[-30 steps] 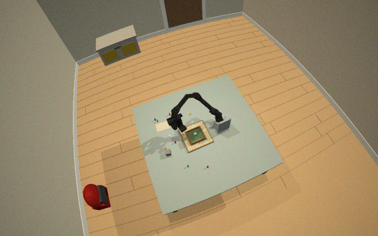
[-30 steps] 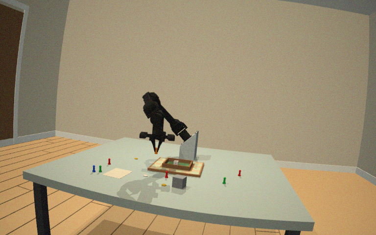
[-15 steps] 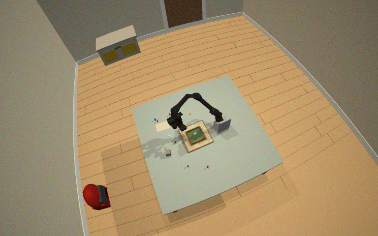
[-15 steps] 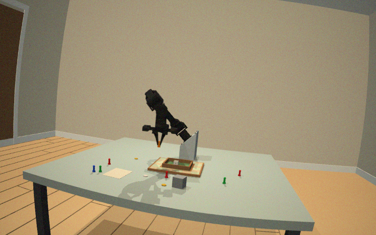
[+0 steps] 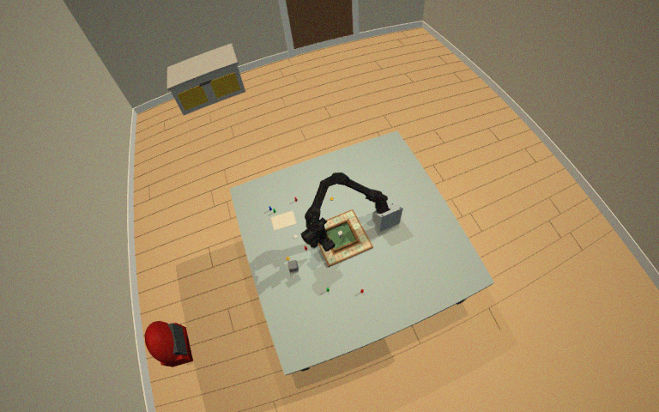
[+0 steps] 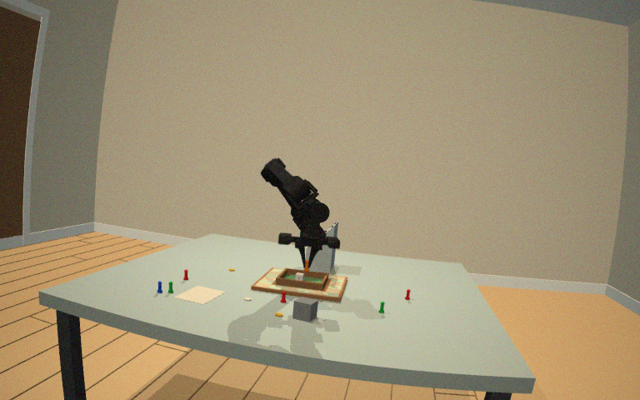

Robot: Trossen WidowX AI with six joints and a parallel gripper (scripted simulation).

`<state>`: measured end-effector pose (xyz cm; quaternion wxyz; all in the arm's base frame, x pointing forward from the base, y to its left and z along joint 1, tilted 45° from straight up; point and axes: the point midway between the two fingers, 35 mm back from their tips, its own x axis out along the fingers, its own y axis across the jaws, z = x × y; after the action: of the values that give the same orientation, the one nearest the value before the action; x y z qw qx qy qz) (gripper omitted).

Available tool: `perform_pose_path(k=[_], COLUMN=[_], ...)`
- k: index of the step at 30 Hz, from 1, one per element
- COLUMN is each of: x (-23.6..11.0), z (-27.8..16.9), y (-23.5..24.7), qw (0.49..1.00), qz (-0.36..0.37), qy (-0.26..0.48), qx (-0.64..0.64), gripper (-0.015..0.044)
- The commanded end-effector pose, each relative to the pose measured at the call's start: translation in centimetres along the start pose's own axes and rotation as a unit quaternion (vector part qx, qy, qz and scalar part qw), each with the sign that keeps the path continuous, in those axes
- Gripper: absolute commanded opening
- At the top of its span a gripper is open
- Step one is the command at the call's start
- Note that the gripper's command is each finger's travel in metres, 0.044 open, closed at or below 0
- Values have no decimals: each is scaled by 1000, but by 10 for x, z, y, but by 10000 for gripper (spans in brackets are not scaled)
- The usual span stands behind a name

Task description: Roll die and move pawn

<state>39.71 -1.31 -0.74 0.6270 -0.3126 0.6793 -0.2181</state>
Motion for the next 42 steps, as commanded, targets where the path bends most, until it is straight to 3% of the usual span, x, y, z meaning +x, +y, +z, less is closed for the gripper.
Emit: perform_pose_path(k=[1, 8, 15, 34, 42], x=[16, 24, 55, 73, 68], z=[-2, -2, -3, -3, -1], y=[32, 43, 43, 42, 43], qw=[1000, 1000, 1000, 1000, 1000], qz=[1, 0, -1, -2, 1], qy=[3, 3, 3, 3, 1], qx=[2, 3, 3, 3, 5], gripper=[0, 0, 0, 0, 210])
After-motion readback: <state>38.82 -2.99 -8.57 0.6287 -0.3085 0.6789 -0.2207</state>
